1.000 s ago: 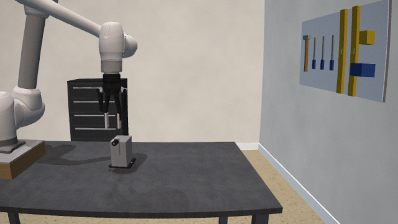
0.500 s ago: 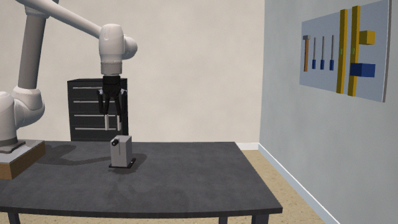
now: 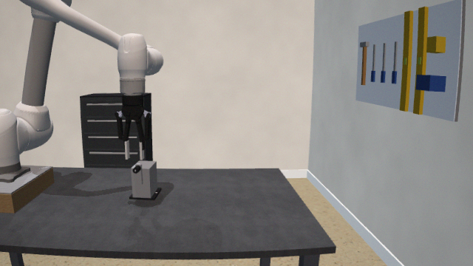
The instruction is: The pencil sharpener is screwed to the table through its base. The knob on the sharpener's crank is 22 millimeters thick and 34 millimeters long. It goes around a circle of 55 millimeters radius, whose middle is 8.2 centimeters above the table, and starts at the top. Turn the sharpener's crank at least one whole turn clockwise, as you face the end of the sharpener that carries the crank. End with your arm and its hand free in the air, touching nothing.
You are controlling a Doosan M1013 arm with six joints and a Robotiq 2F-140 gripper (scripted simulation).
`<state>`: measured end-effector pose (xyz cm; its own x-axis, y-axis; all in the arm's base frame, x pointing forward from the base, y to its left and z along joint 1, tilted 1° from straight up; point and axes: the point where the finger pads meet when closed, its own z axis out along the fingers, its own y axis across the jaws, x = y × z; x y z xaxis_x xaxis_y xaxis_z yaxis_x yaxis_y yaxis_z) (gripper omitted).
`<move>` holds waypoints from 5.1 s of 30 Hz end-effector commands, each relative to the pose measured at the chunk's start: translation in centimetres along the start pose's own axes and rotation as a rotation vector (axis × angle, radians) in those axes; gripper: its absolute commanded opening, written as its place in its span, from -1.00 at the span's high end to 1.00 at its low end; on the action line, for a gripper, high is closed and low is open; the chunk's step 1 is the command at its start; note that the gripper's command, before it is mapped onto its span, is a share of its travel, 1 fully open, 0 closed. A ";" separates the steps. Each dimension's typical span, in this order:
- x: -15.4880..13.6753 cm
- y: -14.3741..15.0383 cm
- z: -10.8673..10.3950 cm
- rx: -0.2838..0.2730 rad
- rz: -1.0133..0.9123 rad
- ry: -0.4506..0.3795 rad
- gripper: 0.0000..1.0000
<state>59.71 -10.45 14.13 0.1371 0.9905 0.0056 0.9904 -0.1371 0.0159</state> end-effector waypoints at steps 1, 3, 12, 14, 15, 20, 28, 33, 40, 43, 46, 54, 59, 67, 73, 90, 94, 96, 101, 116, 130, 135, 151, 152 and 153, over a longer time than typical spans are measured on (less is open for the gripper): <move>0.0 0.0 0.4 0.000 0.000 0.000 0.36; 0.0 0.0 0.7 0.000 0.000 0.000 0.36; 0.0 0.0 1.6 0.000 0.000 0.000 0.36; 0.0 0.0 1.7 0.000 0.000 0.000 0.36; 0.0 0.0 1.8 0.000 0.000 0.000 0.36; 0.0 0.0 2.1 0.000 0.000 0.000 0.36; 0.0 0.0 2.2 0.000 0.000 0.000 0.36; 0.0 0.0 2.2 0.000 0.000 0.000 0.36; 0.0 0.0 2.2 0.000 0.000 0.000 0.36; 0.0 0.0 2.2 0.000 0.000 0.000 0.36; 0.0 0.0 2.2 0.000 0.000 0.000 0.36; 0.0 0.0 2.2 0.000 0.000 0.000 0.36; 0.0 0.0 2.2 0.000 0.000 0.000 0.36; 0.0 0.0 2.2 0.000 0.000 0.000 0.36; 0.0 0.0 2.3 0.000 0.000 0.000 0.36; 0.0 0.0 3.1 0.000 0.000 0.000 0.36; 0.0 0.0 3.5 0.000 0.000 0.000 0.36; 0.0 0.0 3.7 0.000 0.000 0.000 0.36; 0.0 0.0 4.1 0.000 0.000 0.000 0.36; 0.0 0.0 5.4 0.000 0.000 0.000 0.36; 0.0 0.0 6.0 0.000 0.000 0.000 0.36; 0.0 0.0 6.0 0.000 0.000 0.000 0.36; 0.0 0.0 6.0 0.000 0.000 0.000 0.36; 0.0 0.0 6.0 0.000 0.000 0.000 0.36; 0.0 0.0 6.0 0.000 0.000 0.000 0.36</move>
<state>59.81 -10.44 8.10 0.1371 0.9905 0.0056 0.9904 -0.1371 0.0159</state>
